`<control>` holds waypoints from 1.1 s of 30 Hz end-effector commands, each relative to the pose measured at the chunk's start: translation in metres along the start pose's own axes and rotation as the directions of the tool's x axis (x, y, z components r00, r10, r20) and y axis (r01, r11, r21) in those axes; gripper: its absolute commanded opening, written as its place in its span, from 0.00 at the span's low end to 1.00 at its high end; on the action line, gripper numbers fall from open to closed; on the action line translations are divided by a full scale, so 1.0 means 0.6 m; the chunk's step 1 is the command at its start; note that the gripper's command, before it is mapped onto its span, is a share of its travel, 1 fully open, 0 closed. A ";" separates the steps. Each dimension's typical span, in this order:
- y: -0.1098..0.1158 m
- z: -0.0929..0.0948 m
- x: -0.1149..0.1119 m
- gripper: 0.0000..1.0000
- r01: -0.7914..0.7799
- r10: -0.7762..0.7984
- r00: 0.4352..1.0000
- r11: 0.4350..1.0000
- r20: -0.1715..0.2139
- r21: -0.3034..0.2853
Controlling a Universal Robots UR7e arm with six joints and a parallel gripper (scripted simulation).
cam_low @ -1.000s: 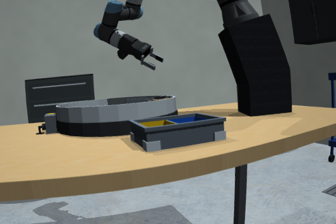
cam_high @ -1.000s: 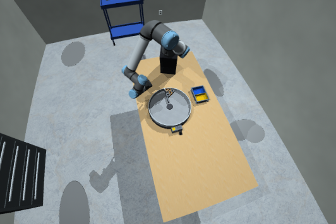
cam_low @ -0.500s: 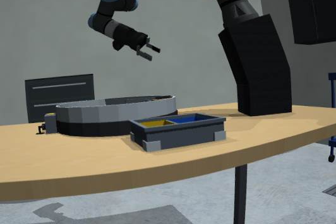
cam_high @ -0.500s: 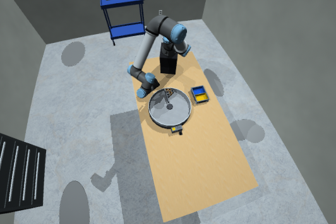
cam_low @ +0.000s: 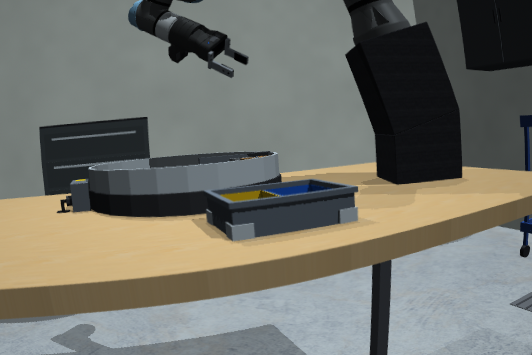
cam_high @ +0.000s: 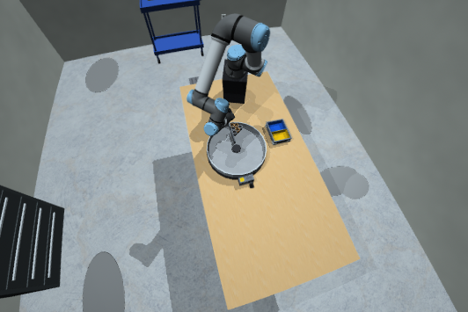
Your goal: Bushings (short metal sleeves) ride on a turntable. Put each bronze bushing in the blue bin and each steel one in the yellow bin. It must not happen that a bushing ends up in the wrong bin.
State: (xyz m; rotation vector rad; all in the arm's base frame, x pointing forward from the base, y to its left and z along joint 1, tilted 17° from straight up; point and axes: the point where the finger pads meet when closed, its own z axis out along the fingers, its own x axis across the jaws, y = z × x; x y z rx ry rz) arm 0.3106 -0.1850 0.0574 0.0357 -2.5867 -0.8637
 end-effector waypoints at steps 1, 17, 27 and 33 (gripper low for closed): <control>0.025 -0.003 -0.009 1.00 -0.001 0.001 1.000 1.000 0.001 0.001; 0.188 -0.010 -0.069 1.00 -0.001 0.001 1.000 1.000 0.001 0.001; 0.279 -0.014 -0.102 1.00 -0.001 0.001 1.000 1.000 0.001 0.001; 0.315 -0.016 -0.115 1.00 -0.001 0.001 1.000 1.000 0.001 0.001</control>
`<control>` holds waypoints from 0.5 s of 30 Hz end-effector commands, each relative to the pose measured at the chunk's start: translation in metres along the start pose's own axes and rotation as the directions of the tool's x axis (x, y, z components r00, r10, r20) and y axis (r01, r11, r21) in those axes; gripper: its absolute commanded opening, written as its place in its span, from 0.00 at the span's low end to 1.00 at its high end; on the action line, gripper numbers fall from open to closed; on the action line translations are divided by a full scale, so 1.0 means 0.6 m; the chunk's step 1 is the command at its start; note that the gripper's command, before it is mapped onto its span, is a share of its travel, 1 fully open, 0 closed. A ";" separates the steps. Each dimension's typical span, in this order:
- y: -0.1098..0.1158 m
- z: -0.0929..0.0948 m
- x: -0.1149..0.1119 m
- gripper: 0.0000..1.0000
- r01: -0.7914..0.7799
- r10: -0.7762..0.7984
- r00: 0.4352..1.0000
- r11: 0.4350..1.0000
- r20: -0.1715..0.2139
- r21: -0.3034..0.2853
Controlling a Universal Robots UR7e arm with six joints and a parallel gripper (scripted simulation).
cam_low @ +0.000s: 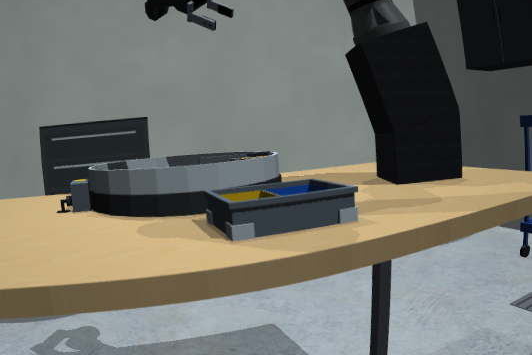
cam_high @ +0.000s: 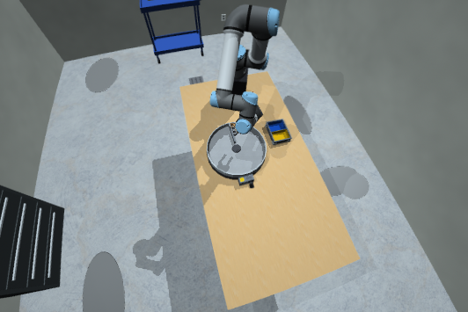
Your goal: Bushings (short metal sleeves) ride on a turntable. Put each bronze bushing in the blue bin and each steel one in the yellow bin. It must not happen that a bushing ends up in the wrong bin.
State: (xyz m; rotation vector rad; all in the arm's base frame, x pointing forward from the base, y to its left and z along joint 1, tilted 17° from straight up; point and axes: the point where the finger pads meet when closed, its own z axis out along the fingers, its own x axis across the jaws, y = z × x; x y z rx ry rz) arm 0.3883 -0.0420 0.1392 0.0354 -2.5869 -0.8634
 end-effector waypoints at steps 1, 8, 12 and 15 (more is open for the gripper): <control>0.049 -0.003 -0.018 1.00 0.000 0.000 1.000 1.000 0.000 0.001; 0.103 -0.006 -0.038 1.00 0.000 0.000 1.000 1.000 0.000 0.001; 0.103 -0.006 -0.038 1.00 0.000 0.000 1.000 1.000 0.000 0.001; 0.103 -0.006 -0.038 1.00 0.000 0.000 1.000 1.000 0.000 0.001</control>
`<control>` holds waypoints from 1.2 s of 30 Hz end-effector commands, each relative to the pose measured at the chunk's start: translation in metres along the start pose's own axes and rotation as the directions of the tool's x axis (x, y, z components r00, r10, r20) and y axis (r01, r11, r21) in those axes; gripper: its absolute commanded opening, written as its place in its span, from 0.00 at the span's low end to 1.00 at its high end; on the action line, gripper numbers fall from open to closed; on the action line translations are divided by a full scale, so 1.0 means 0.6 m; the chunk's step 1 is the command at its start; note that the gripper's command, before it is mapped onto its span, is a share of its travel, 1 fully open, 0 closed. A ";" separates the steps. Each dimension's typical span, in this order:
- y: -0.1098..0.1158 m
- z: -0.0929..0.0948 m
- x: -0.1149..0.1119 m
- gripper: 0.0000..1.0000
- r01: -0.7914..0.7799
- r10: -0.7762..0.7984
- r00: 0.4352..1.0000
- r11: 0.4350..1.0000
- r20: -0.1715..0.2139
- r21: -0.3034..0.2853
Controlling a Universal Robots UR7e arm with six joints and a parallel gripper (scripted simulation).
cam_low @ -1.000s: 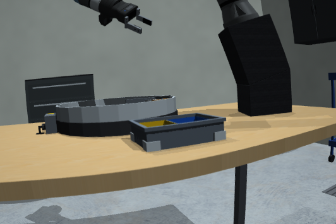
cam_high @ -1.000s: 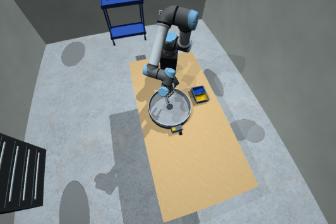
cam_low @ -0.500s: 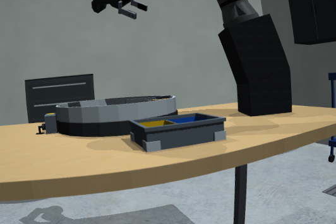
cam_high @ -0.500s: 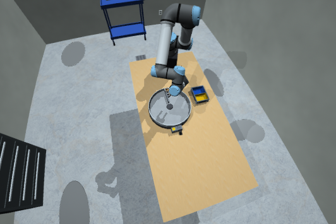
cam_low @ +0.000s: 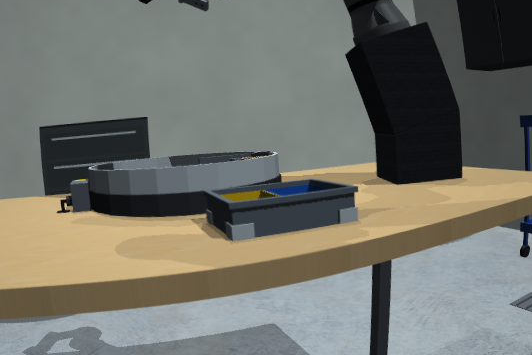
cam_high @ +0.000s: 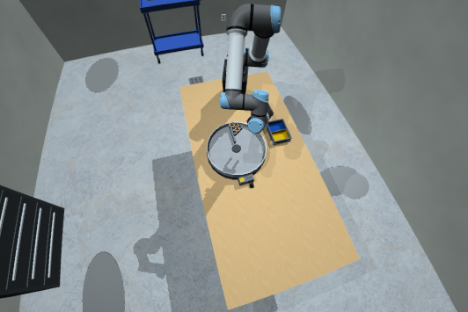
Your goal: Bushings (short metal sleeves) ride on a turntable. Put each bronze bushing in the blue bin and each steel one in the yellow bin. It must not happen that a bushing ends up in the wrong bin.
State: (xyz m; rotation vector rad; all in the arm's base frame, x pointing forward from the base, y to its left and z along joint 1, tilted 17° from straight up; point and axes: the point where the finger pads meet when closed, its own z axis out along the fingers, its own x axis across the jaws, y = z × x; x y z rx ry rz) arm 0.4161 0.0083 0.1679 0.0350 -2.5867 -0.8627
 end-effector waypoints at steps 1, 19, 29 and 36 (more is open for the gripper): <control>0.003 -0.001 -0.001 1.00 0.000 0.000 1.000 1.000 0.001 0.001; 0.002 -0.001 -0.001 1.00 -0.106 -0.006 0.943 0.943 0.333 0.317; 0.003 -0.001 -0.001 1.00 -0.183 -0.044 0.885 0.884 0.464 0.431; 0.003 -0.001 -0.001 1.00 -0.241 -0.080 0.837 0.835 0.542 0.494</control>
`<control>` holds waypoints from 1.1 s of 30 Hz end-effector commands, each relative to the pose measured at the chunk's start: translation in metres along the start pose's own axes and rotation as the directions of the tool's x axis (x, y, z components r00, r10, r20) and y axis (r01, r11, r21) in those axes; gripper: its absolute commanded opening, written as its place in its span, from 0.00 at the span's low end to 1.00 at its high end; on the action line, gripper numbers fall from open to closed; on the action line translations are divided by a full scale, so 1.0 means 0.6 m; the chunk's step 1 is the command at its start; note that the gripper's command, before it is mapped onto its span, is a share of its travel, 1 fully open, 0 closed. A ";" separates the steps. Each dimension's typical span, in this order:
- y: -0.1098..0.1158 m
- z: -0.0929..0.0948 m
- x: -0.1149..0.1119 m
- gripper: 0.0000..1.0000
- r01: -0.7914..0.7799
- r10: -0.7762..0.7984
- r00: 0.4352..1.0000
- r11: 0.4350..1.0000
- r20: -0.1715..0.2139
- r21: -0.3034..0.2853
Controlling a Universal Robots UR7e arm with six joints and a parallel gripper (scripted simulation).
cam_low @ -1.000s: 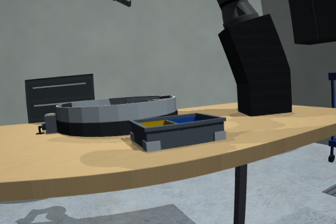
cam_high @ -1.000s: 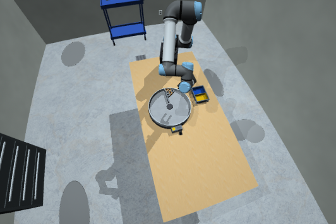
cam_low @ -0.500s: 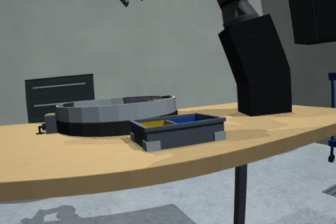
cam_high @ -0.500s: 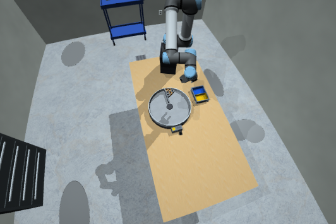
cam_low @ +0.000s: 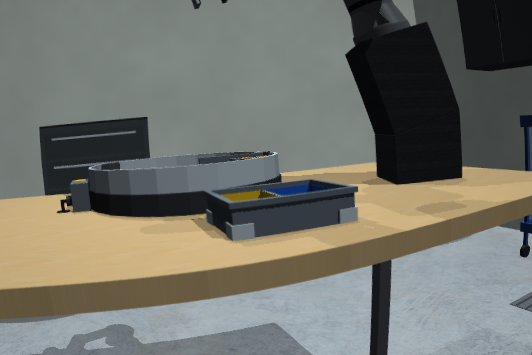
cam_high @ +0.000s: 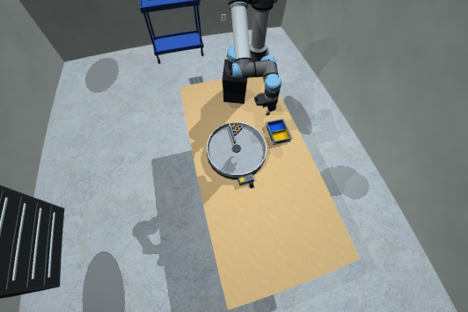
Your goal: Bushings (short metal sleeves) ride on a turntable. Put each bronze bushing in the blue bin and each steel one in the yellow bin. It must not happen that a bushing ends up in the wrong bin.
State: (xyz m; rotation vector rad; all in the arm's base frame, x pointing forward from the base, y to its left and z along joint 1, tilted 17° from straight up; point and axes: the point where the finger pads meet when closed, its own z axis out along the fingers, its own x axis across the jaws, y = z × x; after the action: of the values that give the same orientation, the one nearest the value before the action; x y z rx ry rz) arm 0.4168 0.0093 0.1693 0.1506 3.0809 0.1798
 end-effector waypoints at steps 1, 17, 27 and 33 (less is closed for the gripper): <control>0.000 0.000 -0.001 1.00 -0.023 0.011 0.994 0.994 0.110 0.111; 0.000 0.000 -0.001 1.00 -0.060 0.009 0.974 0.973 0.226 0.222; 0.000 0.000 -0.001 1.00 -0.059 0.009 0.975 0.974 0.224 0.219; 0.000 0.000 -0.001 1.00 -0.059 0.009 0.975 0.974 0.224 0.219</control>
State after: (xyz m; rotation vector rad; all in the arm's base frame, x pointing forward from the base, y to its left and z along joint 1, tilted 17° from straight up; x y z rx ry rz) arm 0.4169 0.0096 0.1690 0.2171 2.8685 -0.1741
